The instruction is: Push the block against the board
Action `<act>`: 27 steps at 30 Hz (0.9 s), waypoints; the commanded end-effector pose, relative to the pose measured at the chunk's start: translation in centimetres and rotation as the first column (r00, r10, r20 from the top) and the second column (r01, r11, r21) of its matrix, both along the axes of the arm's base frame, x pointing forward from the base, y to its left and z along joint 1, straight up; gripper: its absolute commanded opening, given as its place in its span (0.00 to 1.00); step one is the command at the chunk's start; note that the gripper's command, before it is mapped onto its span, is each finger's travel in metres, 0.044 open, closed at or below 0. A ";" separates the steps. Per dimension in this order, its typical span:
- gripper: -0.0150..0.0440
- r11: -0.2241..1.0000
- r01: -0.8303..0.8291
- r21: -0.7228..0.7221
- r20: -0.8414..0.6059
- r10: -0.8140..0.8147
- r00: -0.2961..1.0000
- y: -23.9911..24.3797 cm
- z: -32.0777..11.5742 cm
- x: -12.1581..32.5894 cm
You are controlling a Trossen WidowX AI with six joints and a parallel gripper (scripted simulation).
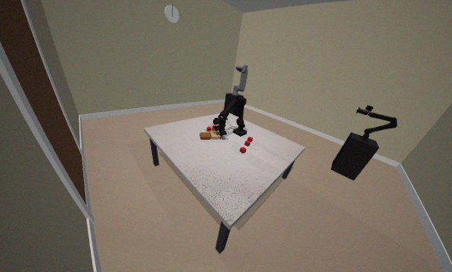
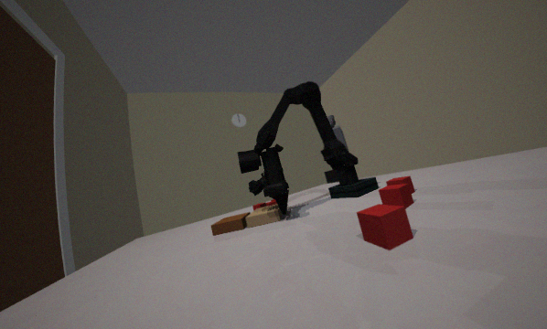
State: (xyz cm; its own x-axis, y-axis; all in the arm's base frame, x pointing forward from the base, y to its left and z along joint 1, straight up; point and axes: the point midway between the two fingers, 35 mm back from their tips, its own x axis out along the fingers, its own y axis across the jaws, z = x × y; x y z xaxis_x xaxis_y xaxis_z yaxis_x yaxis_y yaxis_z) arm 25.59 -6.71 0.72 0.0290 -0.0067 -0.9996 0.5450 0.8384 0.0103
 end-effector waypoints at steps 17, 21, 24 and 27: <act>0.25 1.000 -0.003 -0.001 0.003 0.003 1.000 -1.2 0.2 2.1; 0.25 1.000 -0.003 0.000 0.003 0.003 1.000 -0.9 0.2 1.6; 0.25 1.000 -0.003 0.000 0.002 0.003 1.000 -0.6 0.2 1.2; 0.25 1.000 -0.003 0.000 0.002 0.003 1.000 -0.3 0.2 0.8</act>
